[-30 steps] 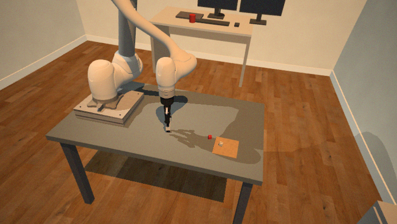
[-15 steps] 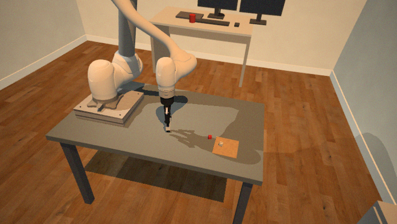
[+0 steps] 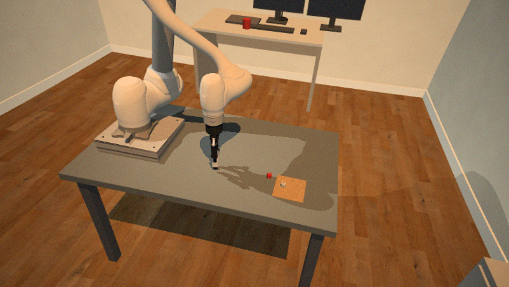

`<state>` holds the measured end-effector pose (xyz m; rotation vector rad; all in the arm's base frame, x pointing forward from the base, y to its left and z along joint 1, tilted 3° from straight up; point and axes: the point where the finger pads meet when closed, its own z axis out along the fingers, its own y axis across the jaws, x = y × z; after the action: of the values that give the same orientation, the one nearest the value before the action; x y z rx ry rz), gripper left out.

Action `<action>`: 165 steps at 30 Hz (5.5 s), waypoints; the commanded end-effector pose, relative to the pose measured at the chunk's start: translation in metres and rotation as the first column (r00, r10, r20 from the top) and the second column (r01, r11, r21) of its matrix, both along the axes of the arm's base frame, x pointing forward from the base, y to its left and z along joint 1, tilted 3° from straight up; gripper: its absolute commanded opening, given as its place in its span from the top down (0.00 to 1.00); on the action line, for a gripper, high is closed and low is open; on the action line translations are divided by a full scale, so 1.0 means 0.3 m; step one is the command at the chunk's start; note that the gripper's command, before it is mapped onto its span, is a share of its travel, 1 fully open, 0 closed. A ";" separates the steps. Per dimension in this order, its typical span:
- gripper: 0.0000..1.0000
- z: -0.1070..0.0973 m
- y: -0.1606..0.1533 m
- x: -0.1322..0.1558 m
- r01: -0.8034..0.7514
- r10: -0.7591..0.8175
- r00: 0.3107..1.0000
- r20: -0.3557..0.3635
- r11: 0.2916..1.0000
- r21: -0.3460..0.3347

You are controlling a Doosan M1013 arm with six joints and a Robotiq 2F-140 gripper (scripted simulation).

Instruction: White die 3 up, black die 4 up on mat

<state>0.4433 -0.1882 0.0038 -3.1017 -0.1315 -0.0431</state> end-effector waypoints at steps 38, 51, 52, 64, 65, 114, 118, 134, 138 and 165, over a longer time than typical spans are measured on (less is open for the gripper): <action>0.71 -0.005 0.014 -0.011 -0.003 0.003 1.000 -0.001 1.000 0.002; 0.71 -0.019 0.015 -0.010 -0.003 0.003 1.000 -0.001 1.000 0.002; 0.71 -0.023 0.015 -0.010 -0.003 0.003 1.000 -0.001 1.000 0.002; 0.71 -0.081 0.017 -0.009 -0.003 0.003 1.000 -0.001 1.000 0.002; 0.71 -0.081 0.017 -0.009 -0.003 0.003 1.000 -0.001 1.000 0.002; 0.82 -0.091 0.018 -0.008 -0.003 0.003 1.000 -0.001 1.000 0.002; 0.82 -0.091 0.018 -0.008 -0.003 0.003 1.000 -0.001 1.000 0.002; 0.82 -0.091 0.018 -0.008 -0.003 0.003 1.000 -0.001 1.000 0.002; 0.82 -0.091 0.018 -0.008 -0.003 0.003 1.000 -0.001 1.000 0.002; 0.82 0.235 0.005 -0.017 -0.003 0.003 1.000 -0.001 1.000 0.002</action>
<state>0.4378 -0.1827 0.0605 -3.0939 -0.1395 -0.0422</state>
